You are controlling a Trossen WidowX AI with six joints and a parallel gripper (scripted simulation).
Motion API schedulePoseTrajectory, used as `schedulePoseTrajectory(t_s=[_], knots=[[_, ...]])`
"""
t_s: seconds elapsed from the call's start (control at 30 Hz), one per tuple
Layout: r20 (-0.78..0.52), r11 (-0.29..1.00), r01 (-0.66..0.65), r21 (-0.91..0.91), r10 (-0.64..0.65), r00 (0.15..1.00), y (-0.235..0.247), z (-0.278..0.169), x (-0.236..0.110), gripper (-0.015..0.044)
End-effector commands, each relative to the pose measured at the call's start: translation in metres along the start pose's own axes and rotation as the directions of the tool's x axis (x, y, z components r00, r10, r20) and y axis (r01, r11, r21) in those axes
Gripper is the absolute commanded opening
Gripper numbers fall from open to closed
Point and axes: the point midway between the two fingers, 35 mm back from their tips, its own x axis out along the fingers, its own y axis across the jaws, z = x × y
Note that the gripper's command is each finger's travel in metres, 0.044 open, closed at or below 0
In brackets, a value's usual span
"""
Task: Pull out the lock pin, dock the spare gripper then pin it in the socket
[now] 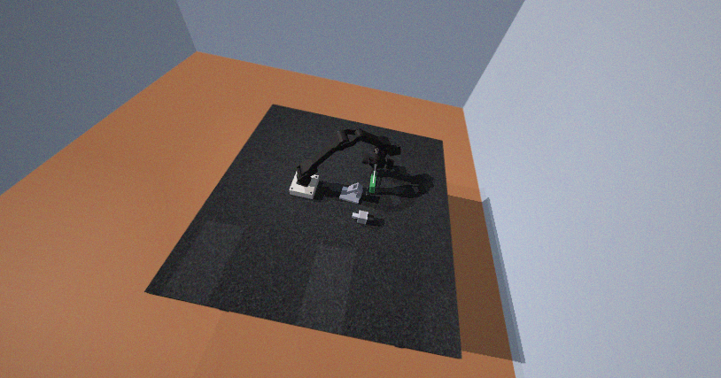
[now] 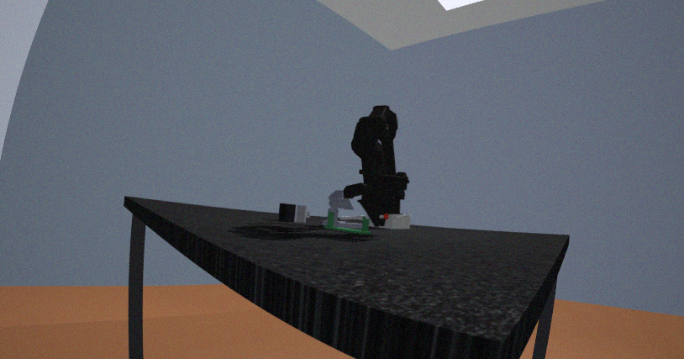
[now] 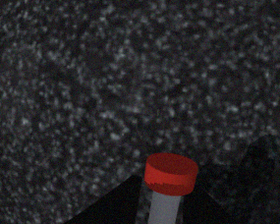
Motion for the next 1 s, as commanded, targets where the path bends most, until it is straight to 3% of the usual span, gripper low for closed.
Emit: schedulePoseTrajectory(t_s=[0.0, 0.97], knots=[[0.000, 1.000, 0.000, 0.000, 0.000, 1.000, 0.000, 0.000, 0.000, 0.0184], [-0.018, 0.999, -0.037, 0.000, 0.037, 0.999, 0.009, 0.006, -0.043, 0.0200]])
